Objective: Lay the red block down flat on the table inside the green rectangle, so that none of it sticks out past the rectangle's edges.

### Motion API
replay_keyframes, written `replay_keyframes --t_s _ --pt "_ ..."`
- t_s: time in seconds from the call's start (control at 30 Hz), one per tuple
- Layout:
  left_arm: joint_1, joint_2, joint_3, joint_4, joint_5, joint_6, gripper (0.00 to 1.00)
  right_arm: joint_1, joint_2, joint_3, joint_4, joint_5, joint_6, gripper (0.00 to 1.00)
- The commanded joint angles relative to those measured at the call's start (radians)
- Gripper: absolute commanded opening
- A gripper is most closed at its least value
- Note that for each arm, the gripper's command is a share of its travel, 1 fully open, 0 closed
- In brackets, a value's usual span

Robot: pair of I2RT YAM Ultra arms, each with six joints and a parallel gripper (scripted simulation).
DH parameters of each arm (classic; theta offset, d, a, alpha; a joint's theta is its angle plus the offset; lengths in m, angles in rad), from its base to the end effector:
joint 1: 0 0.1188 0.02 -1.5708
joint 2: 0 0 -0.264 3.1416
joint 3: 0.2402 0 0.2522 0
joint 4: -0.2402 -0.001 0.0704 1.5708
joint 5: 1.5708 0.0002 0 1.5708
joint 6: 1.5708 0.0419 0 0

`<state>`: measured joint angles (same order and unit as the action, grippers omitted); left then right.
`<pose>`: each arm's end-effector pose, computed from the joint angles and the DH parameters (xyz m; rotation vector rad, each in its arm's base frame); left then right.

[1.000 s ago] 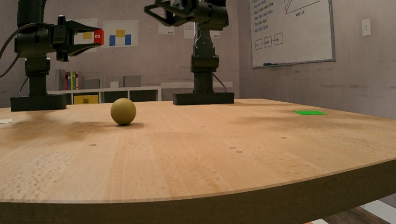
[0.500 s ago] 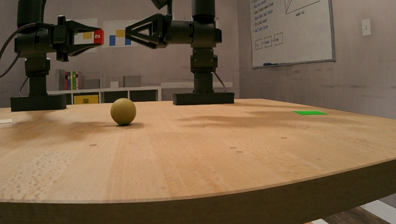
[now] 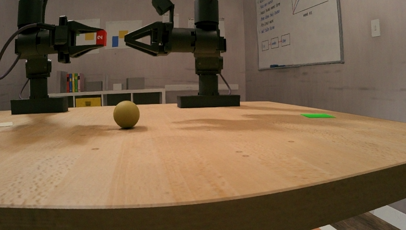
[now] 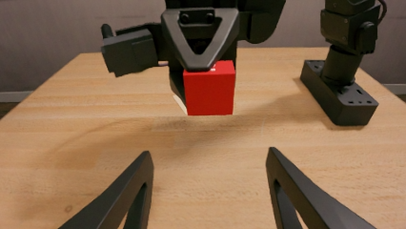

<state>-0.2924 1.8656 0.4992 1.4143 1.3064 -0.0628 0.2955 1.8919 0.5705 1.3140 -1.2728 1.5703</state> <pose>0.2629 -0.1203 0.1474 1.2130 1.1989 -1.2482 0.2795 0.1280 0.1459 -0.0101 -2.2218 -2.2170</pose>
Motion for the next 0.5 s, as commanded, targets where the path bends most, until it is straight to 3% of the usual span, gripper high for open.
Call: replay_keyframes --t_s 0.0,0.47 --pt "-0.008 0.017 0.025 0.026 0.012 -0.018 0.64 -0.002 -0.008 -0.006 0.025 0.001 0.001 0.27" --pt "-0.079 0.010 0.048 -0.004 -0.065 -0.012 0.64 -0.002 -0.008 -0.006 0.025 0.001 0.001 0.27"
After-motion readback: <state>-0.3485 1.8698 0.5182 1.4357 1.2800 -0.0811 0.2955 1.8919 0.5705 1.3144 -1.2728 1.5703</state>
